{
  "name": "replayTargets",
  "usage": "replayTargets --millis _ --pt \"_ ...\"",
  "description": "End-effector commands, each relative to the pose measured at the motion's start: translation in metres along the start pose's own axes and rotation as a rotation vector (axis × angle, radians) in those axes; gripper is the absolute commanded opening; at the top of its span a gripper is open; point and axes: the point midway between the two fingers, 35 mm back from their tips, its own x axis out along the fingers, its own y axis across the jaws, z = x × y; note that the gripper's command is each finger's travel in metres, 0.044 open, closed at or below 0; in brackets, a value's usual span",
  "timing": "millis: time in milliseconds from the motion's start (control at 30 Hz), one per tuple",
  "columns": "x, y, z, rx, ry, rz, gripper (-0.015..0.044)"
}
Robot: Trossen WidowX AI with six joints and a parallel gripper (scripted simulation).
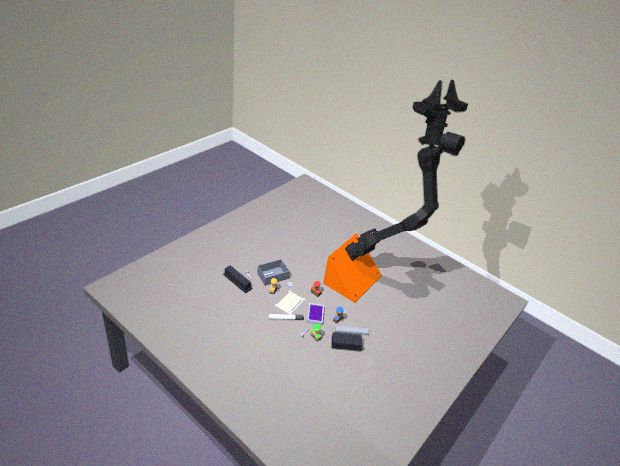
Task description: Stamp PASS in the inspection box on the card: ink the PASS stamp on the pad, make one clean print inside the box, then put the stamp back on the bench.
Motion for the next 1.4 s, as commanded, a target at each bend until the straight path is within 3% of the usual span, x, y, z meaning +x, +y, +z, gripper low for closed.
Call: replayTargets --millis 0,300,467,833,1133,1367 --pt "-0.001 -0.028 0.003 -0.028 -0.014 -0.073 0.0225" --pt "-0.012 -0.131 0.036 -0.192 -0.084 -0.359 0.0225" --pt "-0.036 -0.209 0.047 -0.311 -0.073 -0.585 0.0225" --pt "-0.093 -0.309 0.047 -0.374 -0.031 -0.881 0.0225" --pt "-0.191 -0.414 0.028 -0.513 0.197 -1.256 0.0225" --pt "-0.296 -0.476 0.014 -0.658 0.506 -1.56 0.0225"
